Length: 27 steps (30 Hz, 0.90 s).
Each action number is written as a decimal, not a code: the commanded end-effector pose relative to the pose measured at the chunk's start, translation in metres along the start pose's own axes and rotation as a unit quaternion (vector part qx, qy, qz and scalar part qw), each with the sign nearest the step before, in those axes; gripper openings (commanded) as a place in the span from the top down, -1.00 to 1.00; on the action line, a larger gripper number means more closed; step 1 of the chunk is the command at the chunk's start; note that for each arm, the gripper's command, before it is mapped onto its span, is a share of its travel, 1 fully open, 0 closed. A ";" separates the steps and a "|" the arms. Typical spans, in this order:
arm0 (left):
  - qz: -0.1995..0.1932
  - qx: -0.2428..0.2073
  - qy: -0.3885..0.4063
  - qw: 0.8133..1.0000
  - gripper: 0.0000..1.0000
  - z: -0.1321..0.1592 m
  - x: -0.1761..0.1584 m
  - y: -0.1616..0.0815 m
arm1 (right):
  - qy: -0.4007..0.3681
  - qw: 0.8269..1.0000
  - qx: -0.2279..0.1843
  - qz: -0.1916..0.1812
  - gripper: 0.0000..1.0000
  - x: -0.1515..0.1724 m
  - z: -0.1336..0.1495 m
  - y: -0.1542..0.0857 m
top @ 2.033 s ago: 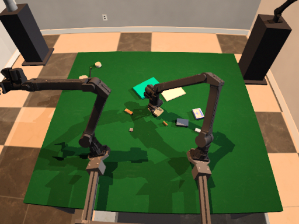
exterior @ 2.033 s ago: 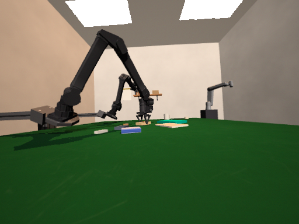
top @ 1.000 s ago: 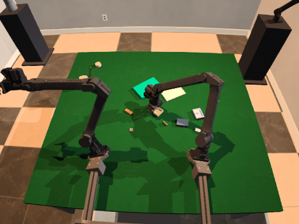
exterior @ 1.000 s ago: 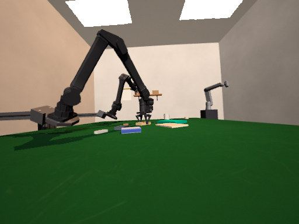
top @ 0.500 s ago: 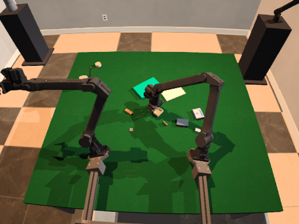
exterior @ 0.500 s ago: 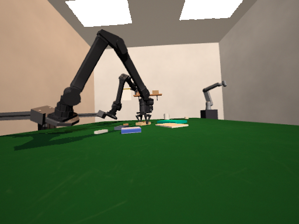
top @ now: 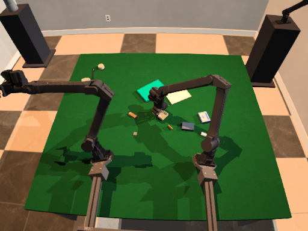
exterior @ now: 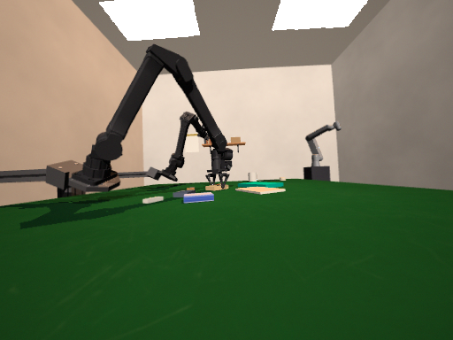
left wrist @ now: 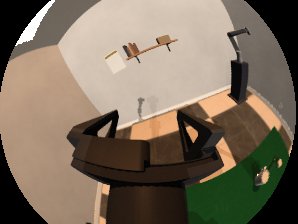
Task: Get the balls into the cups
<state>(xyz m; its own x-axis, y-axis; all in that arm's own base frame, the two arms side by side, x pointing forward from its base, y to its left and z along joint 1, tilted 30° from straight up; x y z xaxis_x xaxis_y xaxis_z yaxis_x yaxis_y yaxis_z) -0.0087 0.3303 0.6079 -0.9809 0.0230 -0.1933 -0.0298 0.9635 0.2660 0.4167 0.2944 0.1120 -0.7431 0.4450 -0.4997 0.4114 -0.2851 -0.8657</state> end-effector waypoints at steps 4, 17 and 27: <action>-0.002 -0.018 -0.002 1.000 -1.00 -0.008 0.004 -0.005 | -0.001 1.000 -0.006 0.000 -0.73 0.004 -0.003 -0.020; -0.002 -0.018 -0.002 1.000 -1.00 -0.008 0.004 -0.005 | 0.010 1.000 -0.025 0.007 -0.73 -0.008 -0.012 -0.068; -0.002 -0.018 -0.002 1.000 -1.00 -0.008 0.004 -0.005 | 0.011 1.000 -0.026 0.007 -0.73 -0.008 -0.011 -0.096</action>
<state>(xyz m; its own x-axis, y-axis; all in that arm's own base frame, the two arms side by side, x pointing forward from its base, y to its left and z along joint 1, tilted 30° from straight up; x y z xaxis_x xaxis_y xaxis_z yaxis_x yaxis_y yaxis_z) -0.0087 0.3303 0.6079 -0.9809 0.0230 -0.1933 -0.0298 0.9635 0.2660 0.3879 0.3115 0.1670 -0.7471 0.4420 -0.4965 0.4095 -0.2823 -0.8675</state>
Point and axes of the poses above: on each arm, the point where the finger pads meet when closed, its own y axis out along the fingers, its own x axis across the jaws, z = x × y, the point moved 9 cm from there along -y, back along the fingers, and after that the axes turned 12 degrees about -y, right-handed, at the moved point
